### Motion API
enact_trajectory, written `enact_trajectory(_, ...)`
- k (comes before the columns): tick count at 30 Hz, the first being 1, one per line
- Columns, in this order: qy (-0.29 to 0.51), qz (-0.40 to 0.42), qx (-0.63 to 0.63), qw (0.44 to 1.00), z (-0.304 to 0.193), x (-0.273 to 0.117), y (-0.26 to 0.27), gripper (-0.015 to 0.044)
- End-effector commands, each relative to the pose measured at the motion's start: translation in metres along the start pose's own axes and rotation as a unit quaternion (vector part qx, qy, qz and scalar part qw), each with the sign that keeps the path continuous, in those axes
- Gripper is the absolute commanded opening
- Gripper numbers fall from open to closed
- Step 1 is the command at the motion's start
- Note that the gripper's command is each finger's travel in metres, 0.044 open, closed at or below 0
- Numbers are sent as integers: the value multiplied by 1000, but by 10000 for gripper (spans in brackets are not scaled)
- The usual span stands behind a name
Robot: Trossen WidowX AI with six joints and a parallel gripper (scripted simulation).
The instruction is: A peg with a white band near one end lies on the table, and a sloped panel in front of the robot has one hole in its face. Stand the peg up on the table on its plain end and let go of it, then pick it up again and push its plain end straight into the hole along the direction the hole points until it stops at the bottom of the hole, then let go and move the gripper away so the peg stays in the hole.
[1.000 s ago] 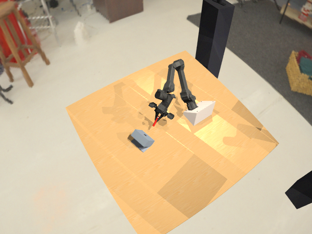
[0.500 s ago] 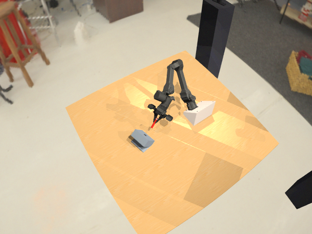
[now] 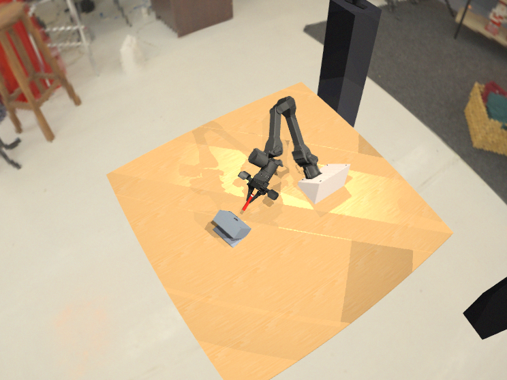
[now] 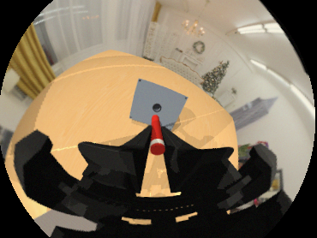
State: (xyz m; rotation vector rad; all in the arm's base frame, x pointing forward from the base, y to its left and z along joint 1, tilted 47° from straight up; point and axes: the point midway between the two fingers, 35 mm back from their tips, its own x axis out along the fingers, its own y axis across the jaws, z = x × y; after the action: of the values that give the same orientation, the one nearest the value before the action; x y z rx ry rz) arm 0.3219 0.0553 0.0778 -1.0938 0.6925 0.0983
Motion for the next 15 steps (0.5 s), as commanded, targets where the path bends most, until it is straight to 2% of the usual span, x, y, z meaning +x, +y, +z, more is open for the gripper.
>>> enact_trajectory(1, -5, 0, -5, 1000, 0, 5, 2, 0)
enact_trajectory(15, -20, -11, -8, 1000, 2, 14, 0, 0)
